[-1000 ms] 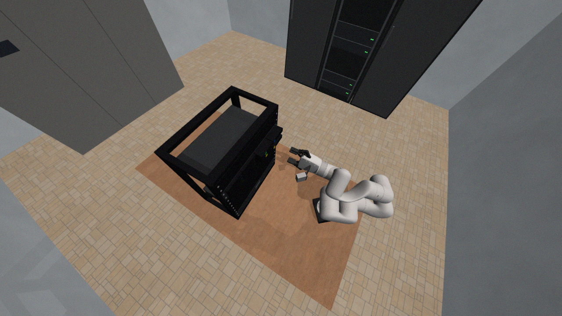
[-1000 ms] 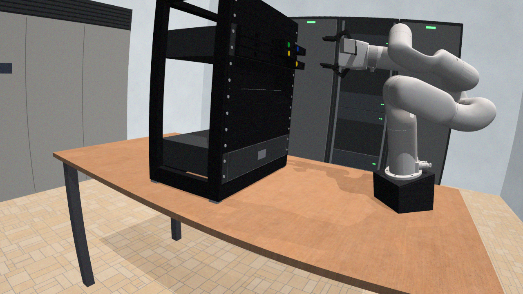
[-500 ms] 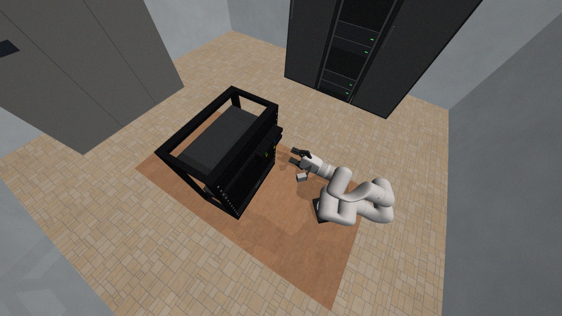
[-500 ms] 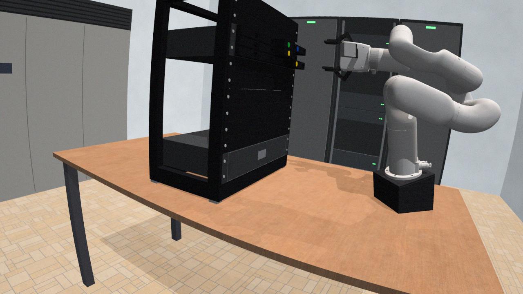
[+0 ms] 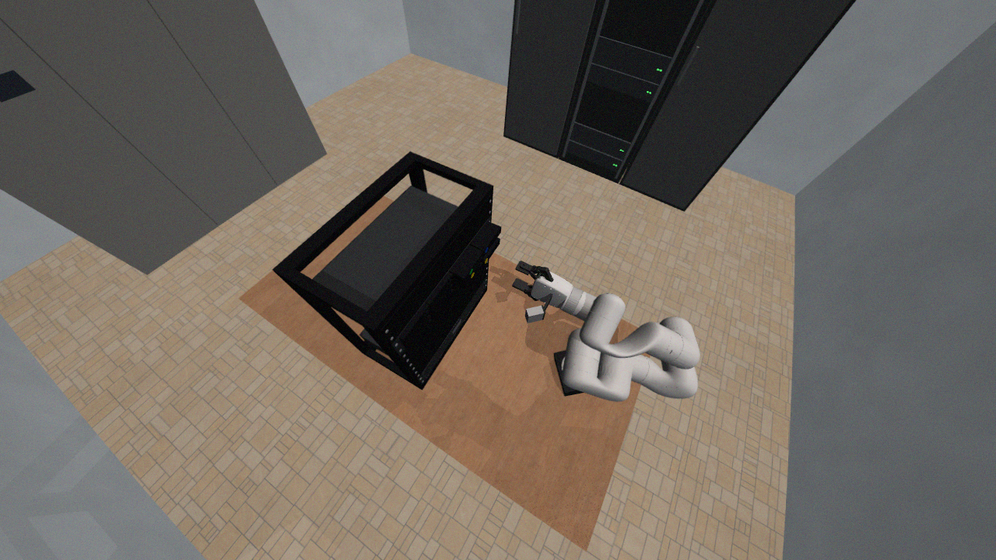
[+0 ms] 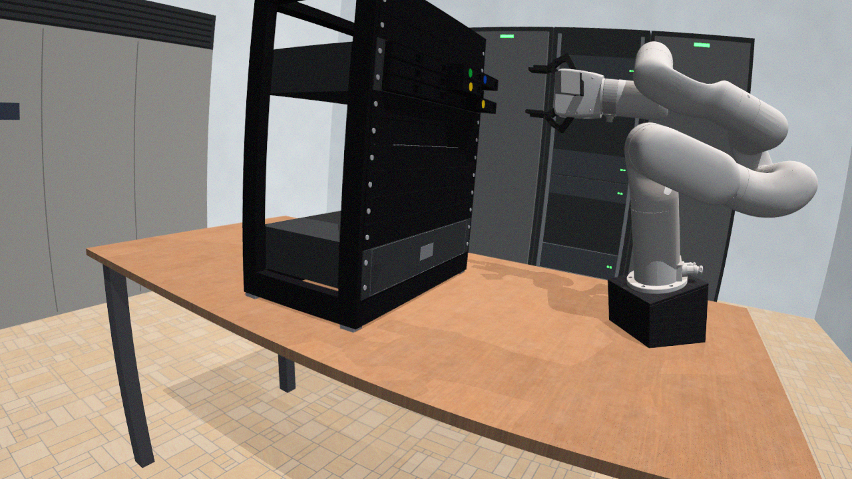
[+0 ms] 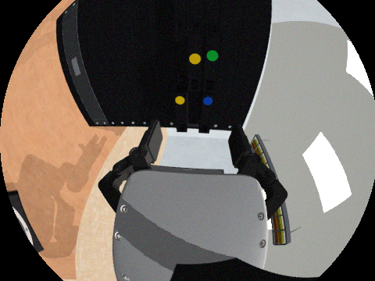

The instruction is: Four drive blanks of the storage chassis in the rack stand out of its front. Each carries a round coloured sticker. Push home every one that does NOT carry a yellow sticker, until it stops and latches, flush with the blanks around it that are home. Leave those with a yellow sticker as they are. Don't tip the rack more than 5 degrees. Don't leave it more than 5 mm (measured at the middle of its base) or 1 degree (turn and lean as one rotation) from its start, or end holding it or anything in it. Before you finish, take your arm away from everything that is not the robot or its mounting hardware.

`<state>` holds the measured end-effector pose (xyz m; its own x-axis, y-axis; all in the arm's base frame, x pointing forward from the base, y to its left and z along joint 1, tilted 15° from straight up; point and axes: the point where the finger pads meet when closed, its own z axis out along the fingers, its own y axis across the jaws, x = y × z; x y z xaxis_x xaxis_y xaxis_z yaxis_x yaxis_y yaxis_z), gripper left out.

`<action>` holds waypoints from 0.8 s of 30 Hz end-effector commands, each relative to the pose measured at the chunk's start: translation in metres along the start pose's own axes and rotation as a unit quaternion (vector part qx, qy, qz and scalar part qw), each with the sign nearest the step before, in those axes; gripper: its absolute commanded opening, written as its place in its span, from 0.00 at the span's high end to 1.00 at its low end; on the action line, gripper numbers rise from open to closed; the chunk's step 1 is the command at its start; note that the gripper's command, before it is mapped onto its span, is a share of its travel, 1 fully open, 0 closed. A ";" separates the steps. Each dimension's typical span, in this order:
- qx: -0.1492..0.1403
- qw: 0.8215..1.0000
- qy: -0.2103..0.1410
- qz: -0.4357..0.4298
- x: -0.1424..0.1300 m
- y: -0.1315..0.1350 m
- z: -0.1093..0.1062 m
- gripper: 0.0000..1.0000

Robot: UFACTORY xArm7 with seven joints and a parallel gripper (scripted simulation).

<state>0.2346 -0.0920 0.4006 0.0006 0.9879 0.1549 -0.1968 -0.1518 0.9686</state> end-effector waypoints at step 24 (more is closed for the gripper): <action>-0.001 1.000 0.000 0.000 0.037 0.015 -0.024 0.00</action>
<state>0.2205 -0.0685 0.4126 -0.0041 0.9881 0.1538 -0.1961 -0.1516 0.9688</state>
